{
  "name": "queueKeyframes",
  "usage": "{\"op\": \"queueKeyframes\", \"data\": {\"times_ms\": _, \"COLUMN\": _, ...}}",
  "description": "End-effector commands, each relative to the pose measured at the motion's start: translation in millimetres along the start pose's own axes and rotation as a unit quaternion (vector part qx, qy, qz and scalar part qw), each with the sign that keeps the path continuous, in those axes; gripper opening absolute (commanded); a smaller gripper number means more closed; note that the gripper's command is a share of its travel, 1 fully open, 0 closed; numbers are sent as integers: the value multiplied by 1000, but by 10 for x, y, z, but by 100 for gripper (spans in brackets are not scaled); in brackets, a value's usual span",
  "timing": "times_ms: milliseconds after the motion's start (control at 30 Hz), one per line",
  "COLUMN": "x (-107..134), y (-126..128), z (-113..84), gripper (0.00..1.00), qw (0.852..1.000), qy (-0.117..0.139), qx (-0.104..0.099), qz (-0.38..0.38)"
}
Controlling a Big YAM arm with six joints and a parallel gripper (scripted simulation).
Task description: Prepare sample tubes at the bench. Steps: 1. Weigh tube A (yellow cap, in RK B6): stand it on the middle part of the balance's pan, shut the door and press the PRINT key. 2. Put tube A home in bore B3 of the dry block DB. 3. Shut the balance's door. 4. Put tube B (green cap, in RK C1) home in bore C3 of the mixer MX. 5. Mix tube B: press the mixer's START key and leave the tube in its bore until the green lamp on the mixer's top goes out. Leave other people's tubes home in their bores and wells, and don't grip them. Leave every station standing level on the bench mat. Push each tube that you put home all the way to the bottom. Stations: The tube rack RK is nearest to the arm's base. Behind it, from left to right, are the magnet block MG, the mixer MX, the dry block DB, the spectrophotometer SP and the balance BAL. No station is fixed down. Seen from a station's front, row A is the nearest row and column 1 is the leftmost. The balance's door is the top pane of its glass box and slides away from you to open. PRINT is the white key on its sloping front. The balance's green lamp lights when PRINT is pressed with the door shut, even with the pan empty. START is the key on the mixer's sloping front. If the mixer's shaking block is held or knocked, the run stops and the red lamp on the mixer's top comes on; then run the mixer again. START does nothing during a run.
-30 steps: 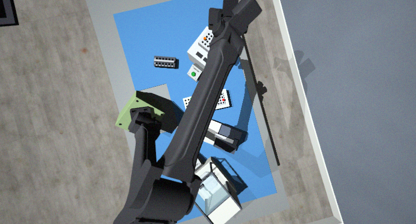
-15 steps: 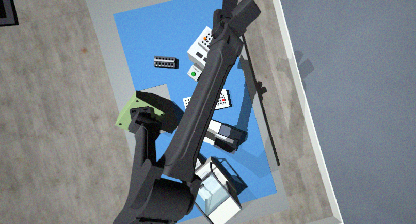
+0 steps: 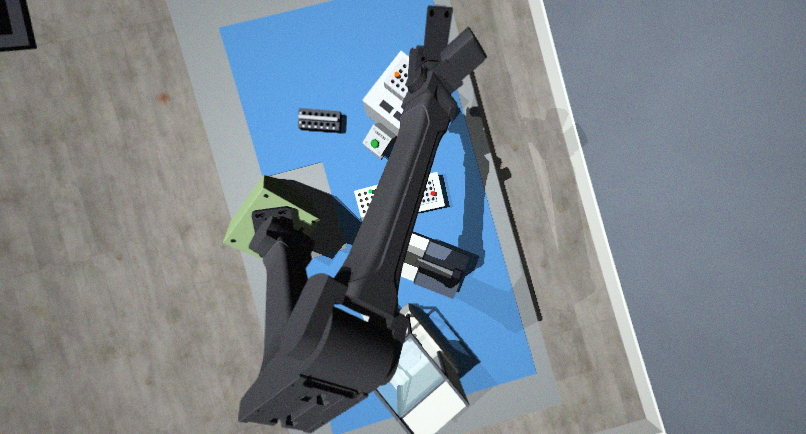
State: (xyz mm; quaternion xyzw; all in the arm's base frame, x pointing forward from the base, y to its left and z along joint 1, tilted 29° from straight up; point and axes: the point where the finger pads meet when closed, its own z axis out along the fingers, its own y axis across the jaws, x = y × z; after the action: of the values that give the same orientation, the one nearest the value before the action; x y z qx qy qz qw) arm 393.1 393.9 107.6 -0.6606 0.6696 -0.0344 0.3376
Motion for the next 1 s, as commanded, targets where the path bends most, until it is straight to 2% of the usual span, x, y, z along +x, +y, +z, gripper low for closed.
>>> {"op": "queueKeyframes", "data": {"times_ms": 0, "x": -140, "y": -269, "z": -16, "gripper": 36, "qw": 999, "qy": -23, "qx": 28, "qz": -4}}
{"op": "queueKeyframes", "data": {"times_ms": 33, "x": -228, "y": -367, "z": -111, "gripper": 36, "qw": 999, "qy": -33, "qx": 38, "qz": -3}}
{"op": "queueKeyframes", "data": {"times_ms": 100, "x": -317, "y": -386, "z": -142, "gripper": 36, "qw": 998, "qy": -40, "qx": 41, "qz": -6}}
{"op": "queueKeyframes", "data": {"times_ms": 133, "x": -40, "y": -192, "z": -160, "gripper": 30, "qw": 1000, "qy": -4, "qx": 18, "qz": 14}}
{"op": "queueKeyframes", "data": {"times_ms": 167, "x": 106, "y": -127, "z": -193, "gripper": 30, "qw": 1000, "qy": 12, "qx": 11, "qz": 23}}
{"op": "queueKeyframes", "data": {"times_ms": 267, "x": 194, "y": -90, "z": -280, "gripper": 30, "qw": 1000, "qy": 11, "qx": 9, "qz": 23}}
{"op": "queueKeyframes", "data": {"times_ms": 300, "x": 264, "y": -93, "z": -334, "gripper": 30, "qw": 999, "qy": 24, "qx": 14, "qz": 35}}
{"op": "queueKeyframes", "data": {"times_ms": 367, "x": 389, "y": -78, "z": -448, "gripper": 30, "qw": 999, "qy": 22, "qx": 12, "qz": 35}}
{"op": "queueKeyframes", "data": {"times_ms": 467, "x": 396, "y": -78, "z": -453, "gripper": 30, "qw": 999, "qy": 22, "qx": 12, "qz": 35}}
{"op": "queueKeyframes", "data": {"times_ms": 500, "x": 467, "y": -83, "z": -508, "gripper": 30, "qw": 998, "qy": 36, "qx": 17, "qz": 47}}
{"op": "queueKeyframes", "data": {"times_ms": 567, "x": 590, "y": -66, "z": -618, "gripper": 30, "qw": 998, "qy": 34, "qx": 15, "qz": 47}}
{"op": "queueKeyframes", "data": {"times_ms": 600, "x": 661, "y": -70, "z": -674, "gripper": 30, "qw": 997, "qy": 48, "qx": 20, "qz": 59}}
{"op": "queueKeyframes", "data": {"times_ms": 700, "x": 794, "y": -53, "z": -791, "gripper": 30, "qw": 997, "qy": 47, "qx": 18, "qz": 54}}
{"op": "queueKeyframes", "data": {"times_ms": 733, "x": 865, "y": -57, "z": -847, "gripper": 30, "qw": 995, "qy": 61, "qx": 24, "qz": 71}}
{"op": "queueKeyframes", "data": {"times_ms": 800, "x": 987, "y": -43, "z": -959, "gripper": 30, "qw": 996, "qy": 59, "qx": 21, "qz": 62}}
{"op": "queueKeyframes", "data": {"times_ms": 833, "x": 1058, "y": -47, "z": -1015, "gripper": 30, "qw": 994, "qy": 73, "qx": 27, "qz": 83}}
{"op": "queueKeyframes", "data": {"times_ms": 900, "x": 1180, "y": -32, "z": -1127, "gripper": 30, "qw": 994, "qy": 72, "qx": 24, "qz": 73}}
{"op": "queueKeyframes", "data": {"times_ms": 933, "x": 1251, "y": -36, "z": -1184, "gripper": 30, "qw": 991, "qy": 85, "qx": 30, "qz": 95}}
{"op": "queueKeyframes", "data": {"times_ms": 967, "x": 1306, "y": -27, "z": -1237, "gripper": 30, "qw": 992, "qy": 84, "qx": 28, "qz": 95}}
